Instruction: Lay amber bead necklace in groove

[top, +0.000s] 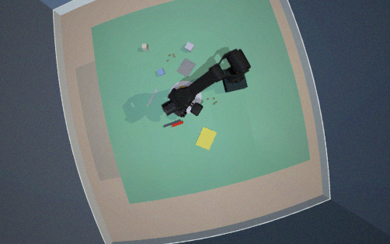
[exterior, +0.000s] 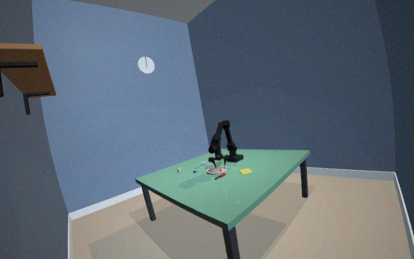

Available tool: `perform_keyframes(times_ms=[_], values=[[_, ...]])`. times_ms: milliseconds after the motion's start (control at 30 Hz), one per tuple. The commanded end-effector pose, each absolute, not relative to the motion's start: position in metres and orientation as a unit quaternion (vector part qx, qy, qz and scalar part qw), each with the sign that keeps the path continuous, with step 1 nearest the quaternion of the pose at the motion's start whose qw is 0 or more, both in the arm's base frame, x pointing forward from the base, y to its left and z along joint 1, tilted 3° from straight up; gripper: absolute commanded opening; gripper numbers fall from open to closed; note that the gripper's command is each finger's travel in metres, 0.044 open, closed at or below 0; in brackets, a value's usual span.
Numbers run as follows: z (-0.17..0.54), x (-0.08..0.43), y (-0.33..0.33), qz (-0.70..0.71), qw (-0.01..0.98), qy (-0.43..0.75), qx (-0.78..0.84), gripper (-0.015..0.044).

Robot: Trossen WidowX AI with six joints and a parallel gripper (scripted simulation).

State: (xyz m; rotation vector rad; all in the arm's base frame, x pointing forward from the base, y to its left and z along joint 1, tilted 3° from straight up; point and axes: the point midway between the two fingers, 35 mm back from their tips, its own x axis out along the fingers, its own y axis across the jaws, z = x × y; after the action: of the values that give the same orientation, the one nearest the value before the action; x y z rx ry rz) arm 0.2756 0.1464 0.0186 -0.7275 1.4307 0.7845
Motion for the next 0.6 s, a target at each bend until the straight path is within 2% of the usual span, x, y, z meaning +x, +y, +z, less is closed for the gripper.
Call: perform_keyframes(times_ms=[0, 100, 133, 567], values=[[0.025, 0.257, 0.126, 0.363, 0.613, 0.616, -0.337, 0.0204], [0.031, 0.241, 0.110, 0.380, 0.602, 0.606, -0.355, 0.0125], [0.032, 0.235, 0.105, 0.386, 0.598, 0.602, -0.361, 0.0120], [0.025, 0.230, 0.099, 0.392, 0.599, 0.594, -0.368, 0.0120]])
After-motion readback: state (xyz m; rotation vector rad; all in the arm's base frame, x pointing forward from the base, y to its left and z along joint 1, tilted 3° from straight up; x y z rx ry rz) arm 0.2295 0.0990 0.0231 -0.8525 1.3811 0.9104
